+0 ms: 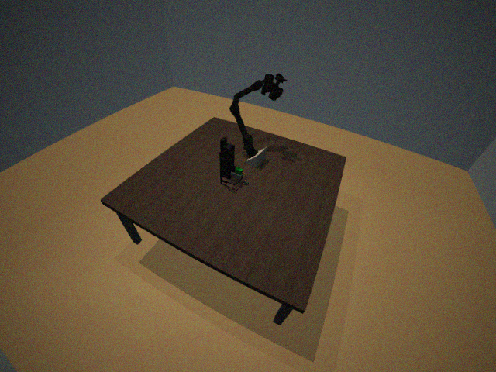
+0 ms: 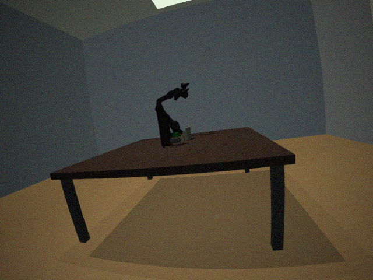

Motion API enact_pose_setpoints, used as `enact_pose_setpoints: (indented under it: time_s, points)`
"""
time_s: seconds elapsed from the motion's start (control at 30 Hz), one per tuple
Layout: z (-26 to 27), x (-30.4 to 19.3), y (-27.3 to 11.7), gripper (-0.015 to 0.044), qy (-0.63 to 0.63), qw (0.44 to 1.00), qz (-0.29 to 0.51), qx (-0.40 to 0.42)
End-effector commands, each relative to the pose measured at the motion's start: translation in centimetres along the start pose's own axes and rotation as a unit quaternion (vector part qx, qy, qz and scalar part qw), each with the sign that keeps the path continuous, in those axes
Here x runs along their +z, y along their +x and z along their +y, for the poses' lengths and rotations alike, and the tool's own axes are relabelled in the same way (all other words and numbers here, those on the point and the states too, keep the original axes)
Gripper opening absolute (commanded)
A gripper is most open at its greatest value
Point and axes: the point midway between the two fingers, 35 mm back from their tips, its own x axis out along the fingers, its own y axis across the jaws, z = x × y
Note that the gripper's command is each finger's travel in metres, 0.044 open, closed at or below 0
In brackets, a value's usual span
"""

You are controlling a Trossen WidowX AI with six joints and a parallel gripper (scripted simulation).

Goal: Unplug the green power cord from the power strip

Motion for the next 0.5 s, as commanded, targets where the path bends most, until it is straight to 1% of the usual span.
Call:
enact_pose_setpoints:
  time_s: [0.0,0.07,0.27,0.47]
  points:
    - [0.1,0.0,0.3,0.0374,0.001,1.000,0.001,0.003]
    - [1.4,-0.3,2.4,0.0321,0.009,0.999,0.007,0.031]
    - [8.1,-2.4,10.6,0.0164,0.054,0.985,0.034,0.158]
    - [16.8,-5.1,16.6,0.0160,0.092,0.952,0.057,0.286]
